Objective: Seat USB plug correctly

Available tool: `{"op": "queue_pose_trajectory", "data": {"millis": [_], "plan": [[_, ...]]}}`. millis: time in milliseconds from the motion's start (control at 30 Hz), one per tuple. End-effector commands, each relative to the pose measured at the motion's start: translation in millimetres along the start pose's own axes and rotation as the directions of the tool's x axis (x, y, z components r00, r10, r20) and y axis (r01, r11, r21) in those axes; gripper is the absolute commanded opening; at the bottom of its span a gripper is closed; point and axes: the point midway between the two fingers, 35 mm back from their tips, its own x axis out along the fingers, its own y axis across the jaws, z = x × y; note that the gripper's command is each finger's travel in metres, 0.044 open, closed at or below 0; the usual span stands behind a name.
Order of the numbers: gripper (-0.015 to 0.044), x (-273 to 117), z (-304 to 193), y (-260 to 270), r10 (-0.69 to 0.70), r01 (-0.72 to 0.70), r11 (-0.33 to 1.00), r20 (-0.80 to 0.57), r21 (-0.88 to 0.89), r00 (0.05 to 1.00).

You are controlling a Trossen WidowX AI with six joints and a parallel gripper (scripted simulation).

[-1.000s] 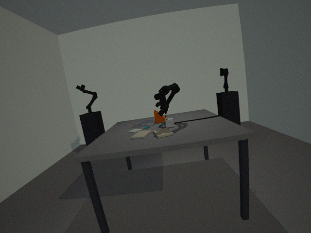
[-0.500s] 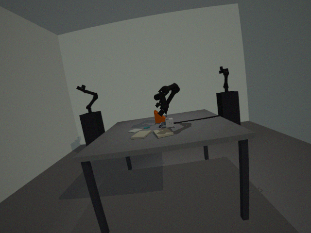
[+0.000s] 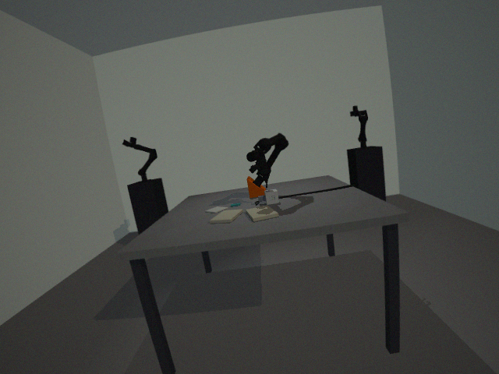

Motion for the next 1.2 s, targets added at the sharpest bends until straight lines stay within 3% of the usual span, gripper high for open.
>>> {"op": "queue_pose_trajectory", "data": {"millis": [0,1167], "plan": [[0.0000,1.2,0.1,-0.3,-0.002,0.002,1.000,-0.010,0.001,1.000],[0.0000,5.5,-1.0,-0.7,-0.001,0.001,1.000,-0.053,0.009,0.999]]}}
